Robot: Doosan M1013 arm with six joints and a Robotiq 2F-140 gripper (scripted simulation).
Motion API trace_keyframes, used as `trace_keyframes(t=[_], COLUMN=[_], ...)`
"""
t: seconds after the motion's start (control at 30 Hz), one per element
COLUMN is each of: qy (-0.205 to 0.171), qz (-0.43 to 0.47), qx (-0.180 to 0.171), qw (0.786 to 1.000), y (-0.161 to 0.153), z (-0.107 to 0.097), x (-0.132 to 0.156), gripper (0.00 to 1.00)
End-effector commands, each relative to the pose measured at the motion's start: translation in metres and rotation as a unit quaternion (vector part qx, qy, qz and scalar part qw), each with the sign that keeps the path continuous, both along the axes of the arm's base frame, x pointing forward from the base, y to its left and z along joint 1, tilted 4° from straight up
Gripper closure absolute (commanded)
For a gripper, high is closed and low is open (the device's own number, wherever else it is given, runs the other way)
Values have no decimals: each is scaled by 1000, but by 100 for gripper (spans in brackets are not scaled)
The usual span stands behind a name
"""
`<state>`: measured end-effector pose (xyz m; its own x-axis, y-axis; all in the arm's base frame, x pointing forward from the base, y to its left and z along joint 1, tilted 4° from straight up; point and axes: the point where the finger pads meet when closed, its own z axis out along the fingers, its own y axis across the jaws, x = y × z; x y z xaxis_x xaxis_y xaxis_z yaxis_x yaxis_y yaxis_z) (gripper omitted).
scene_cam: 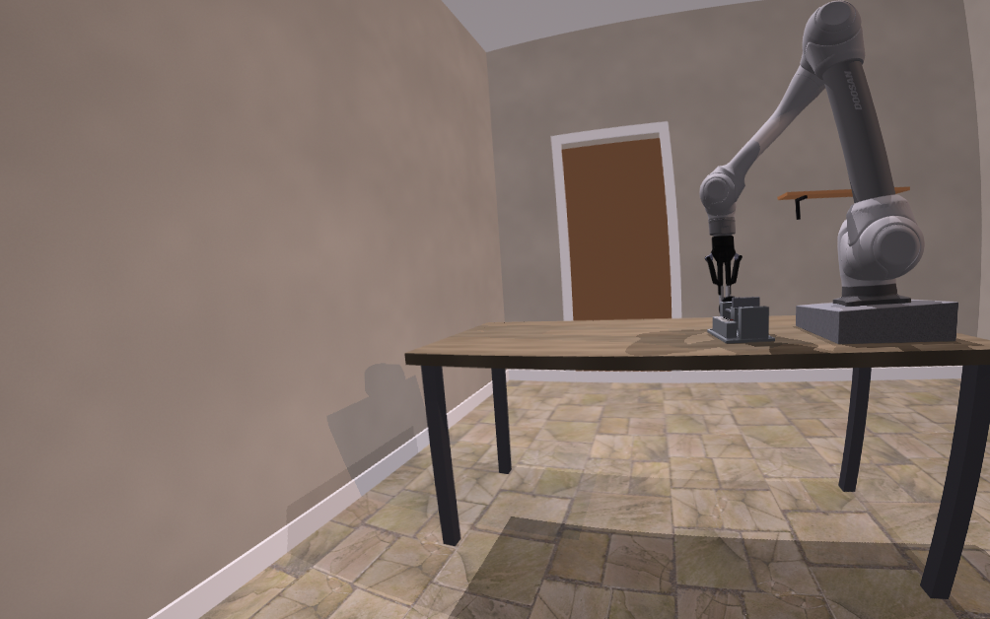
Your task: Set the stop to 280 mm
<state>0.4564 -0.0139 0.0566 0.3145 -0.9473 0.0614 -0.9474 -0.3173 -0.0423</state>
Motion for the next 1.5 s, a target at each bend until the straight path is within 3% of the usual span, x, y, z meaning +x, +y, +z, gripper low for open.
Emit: trace_keyframes(t=[0.0, 0.6, 1.47], qy=[1, 1, 1], qz=[0, 0, 0], qx=[0, 0, 0], qw=[1000, 1000, 1000], y=[-2, -13, -10], z=[1, -20, -51], x=[-5, -34, -21], gripper=[96, 96, 96])
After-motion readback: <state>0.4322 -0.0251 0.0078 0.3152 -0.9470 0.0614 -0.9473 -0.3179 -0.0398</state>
